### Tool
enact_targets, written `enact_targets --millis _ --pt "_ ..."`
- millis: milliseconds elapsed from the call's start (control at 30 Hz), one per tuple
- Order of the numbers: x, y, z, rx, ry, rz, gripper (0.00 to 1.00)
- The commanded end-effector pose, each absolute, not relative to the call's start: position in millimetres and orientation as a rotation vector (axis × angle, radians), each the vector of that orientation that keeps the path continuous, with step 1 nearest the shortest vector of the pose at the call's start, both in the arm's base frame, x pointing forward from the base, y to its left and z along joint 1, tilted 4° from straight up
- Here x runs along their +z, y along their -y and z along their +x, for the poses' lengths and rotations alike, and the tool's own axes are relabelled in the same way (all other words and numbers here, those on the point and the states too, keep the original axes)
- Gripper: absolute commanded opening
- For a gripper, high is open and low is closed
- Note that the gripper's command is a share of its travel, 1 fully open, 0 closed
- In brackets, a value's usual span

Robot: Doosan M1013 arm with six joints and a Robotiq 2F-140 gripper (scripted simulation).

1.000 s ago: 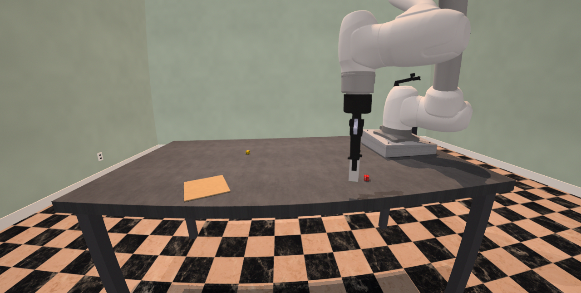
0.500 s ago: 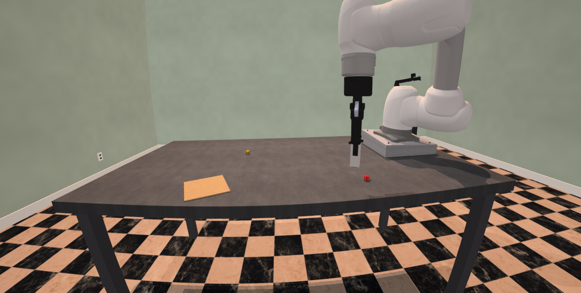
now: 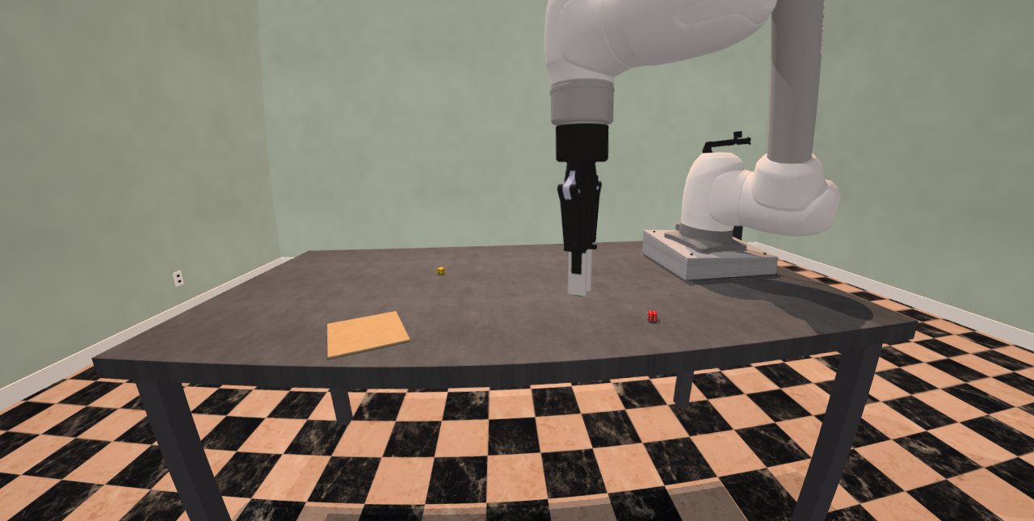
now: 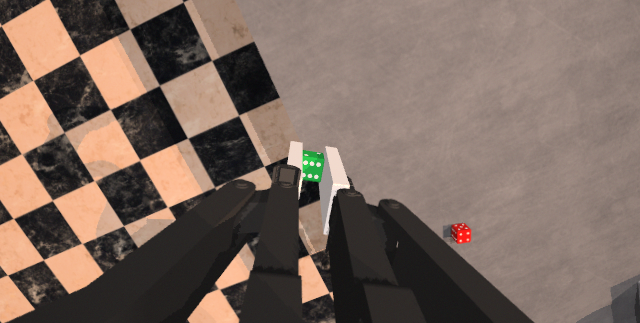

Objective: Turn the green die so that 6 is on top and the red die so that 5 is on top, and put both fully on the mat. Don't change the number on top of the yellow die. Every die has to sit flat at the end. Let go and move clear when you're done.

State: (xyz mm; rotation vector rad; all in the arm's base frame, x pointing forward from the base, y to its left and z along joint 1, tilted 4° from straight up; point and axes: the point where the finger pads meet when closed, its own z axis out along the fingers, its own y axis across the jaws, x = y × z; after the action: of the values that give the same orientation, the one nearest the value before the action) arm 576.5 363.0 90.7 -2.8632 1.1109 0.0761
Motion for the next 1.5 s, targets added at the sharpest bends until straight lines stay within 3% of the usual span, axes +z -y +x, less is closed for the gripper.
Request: enact_targets --millis 0,433,833,1467 --pt "92 -355 646 0.084 -1.265 -2.812 0.16" --pt "88 -315 784 0.092 -1.549 -2.673 0.16" --pt "68 -226 934 0.102 -1.888 -2.455 0.16" --pt "63 -207 956 0.103 -1.942 -2.415 0.16"
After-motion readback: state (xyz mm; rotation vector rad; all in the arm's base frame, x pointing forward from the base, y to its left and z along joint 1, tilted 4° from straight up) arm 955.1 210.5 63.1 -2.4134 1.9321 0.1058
